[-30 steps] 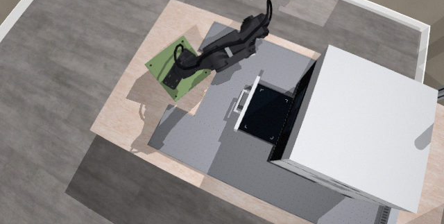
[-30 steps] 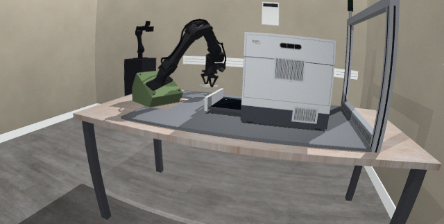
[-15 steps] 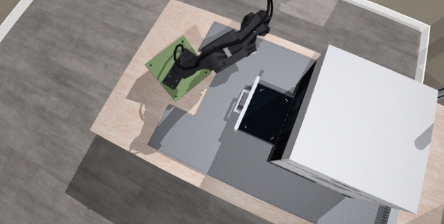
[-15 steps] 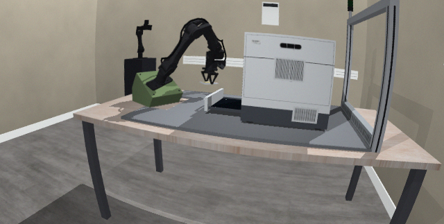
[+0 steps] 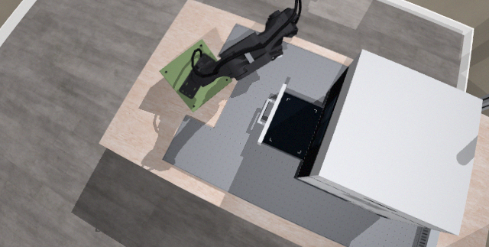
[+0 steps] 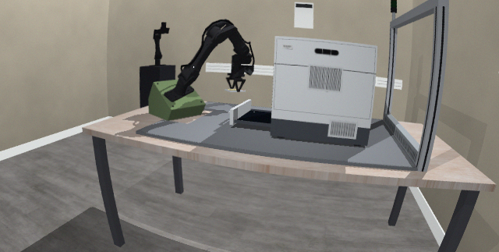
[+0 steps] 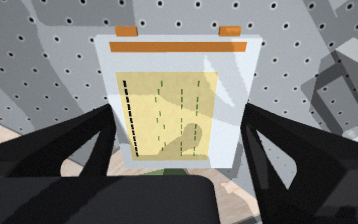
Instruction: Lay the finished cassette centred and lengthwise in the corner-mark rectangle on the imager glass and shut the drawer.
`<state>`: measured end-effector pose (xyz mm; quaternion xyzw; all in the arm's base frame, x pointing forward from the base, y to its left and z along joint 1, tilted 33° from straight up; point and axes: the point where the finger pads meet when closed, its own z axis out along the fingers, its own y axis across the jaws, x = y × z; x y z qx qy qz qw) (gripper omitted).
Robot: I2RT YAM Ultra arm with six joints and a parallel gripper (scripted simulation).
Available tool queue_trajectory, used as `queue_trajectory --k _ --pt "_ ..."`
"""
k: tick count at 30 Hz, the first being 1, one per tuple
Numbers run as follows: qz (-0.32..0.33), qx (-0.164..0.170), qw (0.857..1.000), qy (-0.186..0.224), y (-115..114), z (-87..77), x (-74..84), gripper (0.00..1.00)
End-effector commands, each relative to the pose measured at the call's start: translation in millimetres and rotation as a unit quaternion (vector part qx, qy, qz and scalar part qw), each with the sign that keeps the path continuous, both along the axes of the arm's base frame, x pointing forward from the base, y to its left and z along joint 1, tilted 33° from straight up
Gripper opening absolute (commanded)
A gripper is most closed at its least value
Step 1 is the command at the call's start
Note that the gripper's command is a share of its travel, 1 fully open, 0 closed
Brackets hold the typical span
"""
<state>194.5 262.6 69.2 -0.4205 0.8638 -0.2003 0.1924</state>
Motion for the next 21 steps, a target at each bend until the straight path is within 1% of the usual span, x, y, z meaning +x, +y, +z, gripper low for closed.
queue_trajectory --k 1,21 --pt "0.005 0.022 1.000 -0.015 10.6 18.6 -1.7 0.00" --pt "0.006 0.025 1.000 -0.016 12.1 18.7 -1.2 0.00"
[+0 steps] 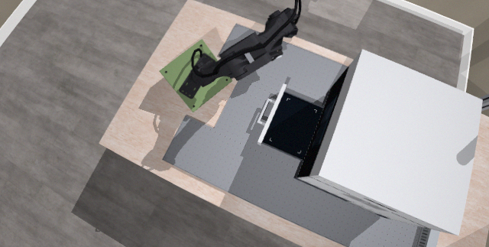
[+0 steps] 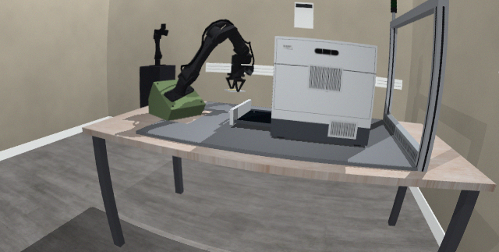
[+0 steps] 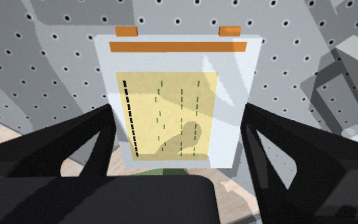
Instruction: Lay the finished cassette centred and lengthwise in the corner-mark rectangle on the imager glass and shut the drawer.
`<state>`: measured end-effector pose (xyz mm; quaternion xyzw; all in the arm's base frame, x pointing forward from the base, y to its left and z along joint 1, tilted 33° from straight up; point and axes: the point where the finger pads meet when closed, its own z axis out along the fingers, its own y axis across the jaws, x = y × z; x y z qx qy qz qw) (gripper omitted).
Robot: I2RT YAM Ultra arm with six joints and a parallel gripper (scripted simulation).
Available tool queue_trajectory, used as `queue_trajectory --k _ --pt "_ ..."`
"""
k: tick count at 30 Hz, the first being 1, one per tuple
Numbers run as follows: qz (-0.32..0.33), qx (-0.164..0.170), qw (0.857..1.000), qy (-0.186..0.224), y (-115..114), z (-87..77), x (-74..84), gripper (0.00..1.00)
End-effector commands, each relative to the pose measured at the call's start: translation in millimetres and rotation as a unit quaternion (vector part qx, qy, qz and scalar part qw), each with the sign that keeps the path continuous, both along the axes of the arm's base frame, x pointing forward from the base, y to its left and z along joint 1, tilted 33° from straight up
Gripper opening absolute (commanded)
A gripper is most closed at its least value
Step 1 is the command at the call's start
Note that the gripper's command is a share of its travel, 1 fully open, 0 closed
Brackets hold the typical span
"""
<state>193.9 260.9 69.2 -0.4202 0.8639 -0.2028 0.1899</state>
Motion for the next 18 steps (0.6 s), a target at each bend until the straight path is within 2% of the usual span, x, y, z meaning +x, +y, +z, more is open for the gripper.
queue_trajectory --k 1,17,18 --pt "0.008 0.028 0.999 -0.017 13.8 18.6 -0.6 0.00" --pt "0.008 0.028 0.999 -0.017 13.8 18.6 -0.6 0.00" --pt "0.018 0.004 1.000 -0.009 -1.5 12.2 3.1 0.00"
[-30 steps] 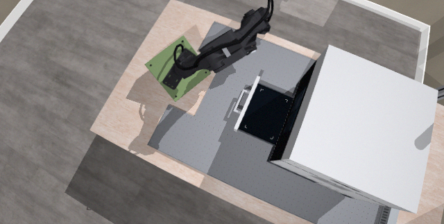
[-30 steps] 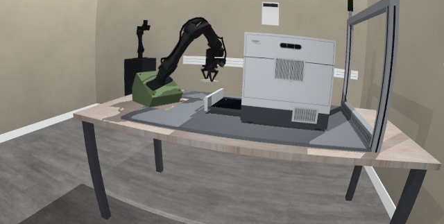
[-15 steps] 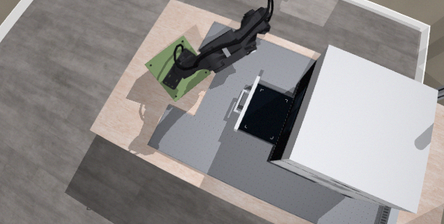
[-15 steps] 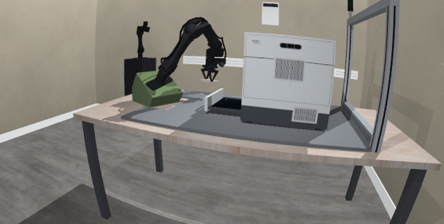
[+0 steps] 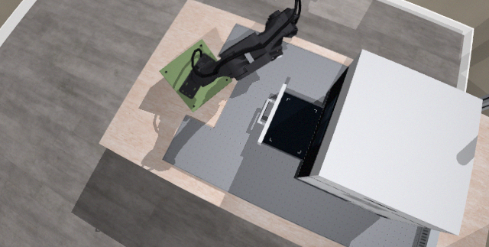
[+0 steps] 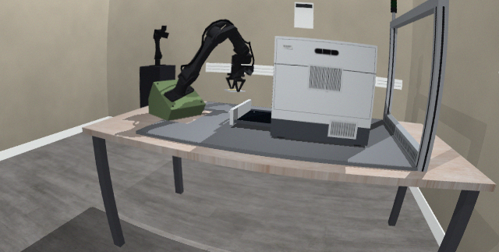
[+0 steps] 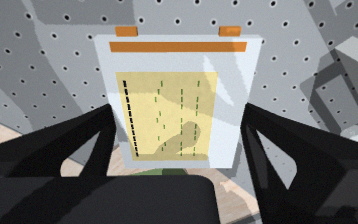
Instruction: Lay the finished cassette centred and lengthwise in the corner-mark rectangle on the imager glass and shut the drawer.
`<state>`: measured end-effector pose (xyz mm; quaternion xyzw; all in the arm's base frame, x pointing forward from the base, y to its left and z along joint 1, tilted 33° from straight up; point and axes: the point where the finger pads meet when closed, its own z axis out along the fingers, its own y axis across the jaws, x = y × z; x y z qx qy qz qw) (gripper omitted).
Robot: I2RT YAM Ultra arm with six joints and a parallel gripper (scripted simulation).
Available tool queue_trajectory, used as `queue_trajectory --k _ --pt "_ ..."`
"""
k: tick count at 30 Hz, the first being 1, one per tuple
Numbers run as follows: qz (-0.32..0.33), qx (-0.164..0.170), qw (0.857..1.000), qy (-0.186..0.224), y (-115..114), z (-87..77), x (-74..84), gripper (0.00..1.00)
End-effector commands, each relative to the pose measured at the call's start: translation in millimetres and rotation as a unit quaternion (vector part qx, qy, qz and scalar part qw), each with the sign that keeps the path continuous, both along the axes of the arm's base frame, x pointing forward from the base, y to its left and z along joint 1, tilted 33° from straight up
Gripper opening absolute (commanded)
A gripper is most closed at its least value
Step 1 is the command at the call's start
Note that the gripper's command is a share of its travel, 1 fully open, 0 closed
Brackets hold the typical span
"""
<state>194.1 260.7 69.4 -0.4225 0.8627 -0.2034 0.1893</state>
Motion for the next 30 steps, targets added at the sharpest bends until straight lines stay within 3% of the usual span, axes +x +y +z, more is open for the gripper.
queue_trajectory --k 1,10,12,18,24,30 --pt "0.029 -0.004 1.000 -0.006 -7.1 11.8 5.2 0.00" --pt "0.155 -0.074 0.985 0.027 -43.1 27.0 20.0 0.00" --pt "0.155 -0.074 0.985 0.027 -43.1 27.0 20.0 0.00" --pt "0.237 -0.124 0.963 0.043 -68.1 38.4 31.3 0.00" --pt "0.317 -0.172 0.931 0.059 -93.2 49.8 42.7 0.00" --pt "0.317 -0.173 0.931 0.059 -109.9 57.4 50.2 0.00"
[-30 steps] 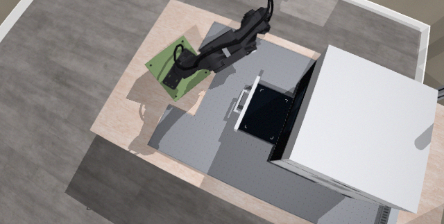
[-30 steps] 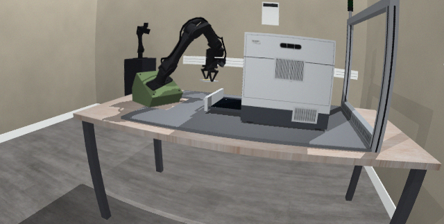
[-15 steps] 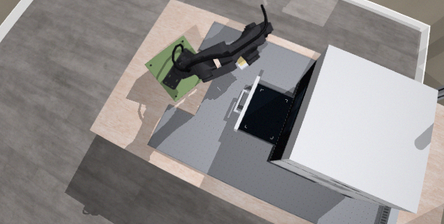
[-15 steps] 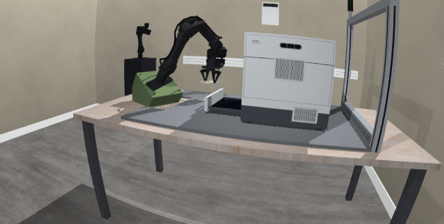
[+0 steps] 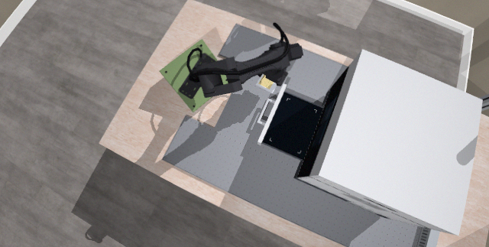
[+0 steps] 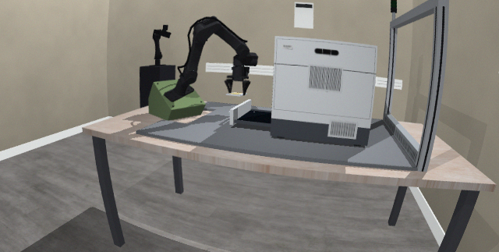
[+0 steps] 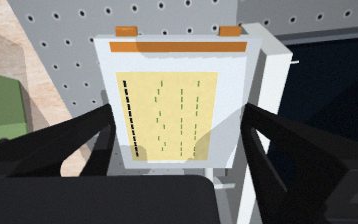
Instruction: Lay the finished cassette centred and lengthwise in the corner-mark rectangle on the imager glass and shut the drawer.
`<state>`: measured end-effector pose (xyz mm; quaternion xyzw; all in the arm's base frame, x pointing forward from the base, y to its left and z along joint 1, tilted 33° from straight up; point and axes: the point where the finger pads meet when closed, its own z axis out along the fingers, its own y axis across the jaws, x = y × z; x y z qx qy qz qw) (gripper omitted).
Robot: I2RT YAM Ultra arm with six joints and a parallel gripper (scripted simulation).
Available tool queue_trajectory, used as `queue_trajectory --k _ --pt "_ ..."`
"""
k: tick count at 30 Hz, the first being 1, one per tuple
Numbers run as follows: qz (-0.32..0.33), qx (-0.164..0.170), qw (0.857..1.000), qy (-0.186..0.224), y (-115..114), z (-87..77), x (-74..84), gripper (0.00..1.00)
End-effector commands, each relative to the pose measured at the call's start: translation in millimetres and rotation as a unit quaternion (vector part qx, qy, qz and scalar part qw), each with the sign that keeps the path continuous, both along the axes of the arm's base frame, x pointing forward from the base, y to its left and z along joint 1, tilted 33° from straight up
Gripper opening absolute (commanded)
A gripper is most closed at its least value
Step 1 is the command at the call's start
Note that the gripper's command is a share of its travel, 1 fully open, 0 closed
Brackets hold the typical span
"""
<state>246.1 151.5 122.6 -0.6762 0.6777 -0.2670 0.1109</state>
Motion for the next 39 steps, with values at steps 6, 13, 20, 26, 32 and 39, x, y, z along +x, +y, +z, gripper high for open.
queue_trajectory --k 6,13,20,26,32,39 --pt "0.049 0.006 0.999 0.003 -23.0 21.2 12.4 0.00" --pt "0.049 0.010 0.999 -0.007 -50.3 43.6 29.2 0.00" --pt "0.050 0.007 0.999 -0.008 -72.3 53.5 38.2 0.00" --pt "0.050 0.004 0.999 -0.008 -98.6 65.5 48.8 0.00" --pt "0.050 0.001 0.999 -0.002 -108.1 67.1 52.0 0.00" --pt "0.058 0.001 0.998 -0.002 -103.0 67.1 51.3 0.00"
